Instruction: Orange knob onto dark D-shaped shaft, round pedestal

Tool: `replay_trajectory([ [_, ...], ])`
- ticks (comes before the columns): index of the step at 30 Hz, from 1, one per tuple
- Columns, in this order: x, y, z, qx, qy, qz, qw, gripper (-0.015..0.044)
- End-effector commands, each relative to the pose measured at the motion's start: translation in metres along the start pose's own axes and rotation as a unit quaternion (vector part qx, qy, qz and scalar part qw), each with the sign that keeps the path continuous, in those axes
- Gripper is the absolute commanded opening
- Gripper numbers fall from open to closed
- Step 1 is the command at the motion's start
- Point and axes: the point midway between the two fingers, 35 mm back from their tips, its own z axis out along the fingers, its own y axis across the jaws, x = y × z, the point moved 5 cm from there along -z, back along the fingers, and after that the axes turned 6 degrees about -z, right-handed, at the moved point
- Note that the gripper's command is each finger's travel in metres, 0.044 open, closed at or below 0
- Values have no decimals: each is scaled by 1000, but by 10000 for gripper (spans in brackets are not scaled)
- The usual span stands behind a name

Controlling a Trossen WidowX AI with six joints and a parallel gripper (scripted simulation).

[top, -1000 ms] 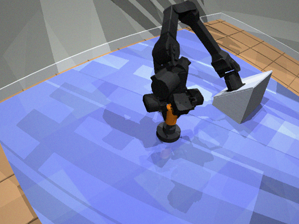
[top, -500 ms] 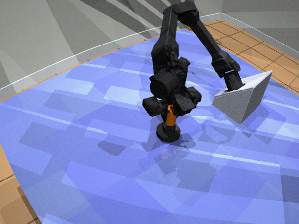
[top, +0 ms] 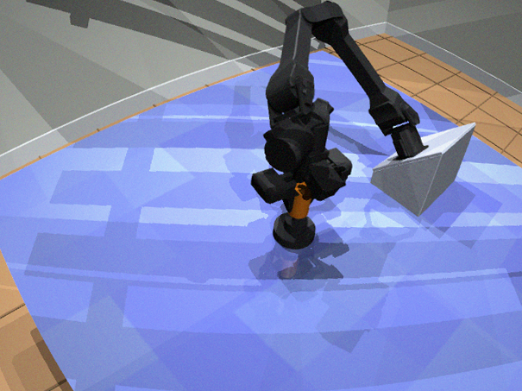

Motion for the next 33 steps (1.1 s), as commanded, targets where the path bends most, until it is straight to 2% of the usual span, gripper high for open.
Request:
replay_trajectory([
  [1,0,1,-1,1,0,-57,998,0],
  [33,0,0,2,1,0,-78,997,0],
])
